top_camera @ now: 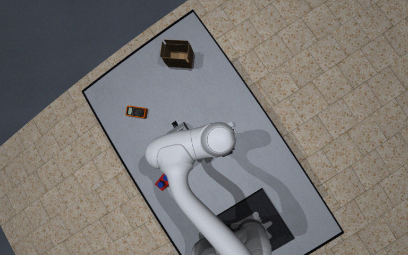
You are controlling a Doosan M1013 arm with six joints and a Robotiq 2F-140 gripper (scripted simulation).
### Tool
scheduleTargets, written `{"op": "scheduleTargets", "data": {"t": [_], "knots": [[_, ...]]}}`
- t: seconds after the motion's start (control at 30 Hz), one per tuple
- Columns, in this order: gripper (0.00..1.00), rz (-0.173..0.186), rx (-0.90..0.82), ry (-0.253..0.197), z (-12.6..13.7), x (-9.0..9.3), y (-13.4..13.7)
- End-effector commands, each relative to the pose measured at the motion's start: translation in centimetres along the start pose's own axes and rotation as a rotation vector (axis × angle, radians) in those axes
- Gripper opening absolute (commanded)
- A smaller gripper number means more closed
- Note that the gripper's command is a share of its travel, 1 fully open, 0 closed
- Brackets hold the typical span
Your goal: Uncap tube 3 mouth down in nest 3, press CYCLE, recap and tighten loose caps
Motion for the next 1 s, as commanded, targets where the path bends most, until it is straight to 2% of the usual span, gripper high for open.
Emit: {"op": "scheduleTargets", "data": {"t": [0.0,0.03,0.2,0.53,0.6,0.67,0.87,0.97], "knots": [[0.30,0.000,0.002,0.003,-0.1,-0.3,-0.1],[0.30,0.000,0.002,0.003,-0.1,-0.3,-0.1],[0.30,-0.005,0.406,0.008,-1.3,-0.2,4.1],[0.30,-0.002,1.010,0.002,-2.3,-0.3,10.1],[0.30,-0.002,1.010,0.002,-2.3,-0.3,10.1],[0.30,-0.004,1.197,0.000,-2.6,-0.3,11.7],[0.30,-0.001,1.557,0.000,-3.3,-0.3,15.6],[0.30,-0.003,1.584,-0.002,-3.7,-0.4,18.0]]}}
Point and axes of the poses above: the point where the finger pads meet when closed, its own x axis out along the fingers, its own y axis across the jaws, z = x × y, the point moved 10 cm from there along -x, back along the fingers, and after that the axes turned 2 degrees about -x, right-handed, at the moved point
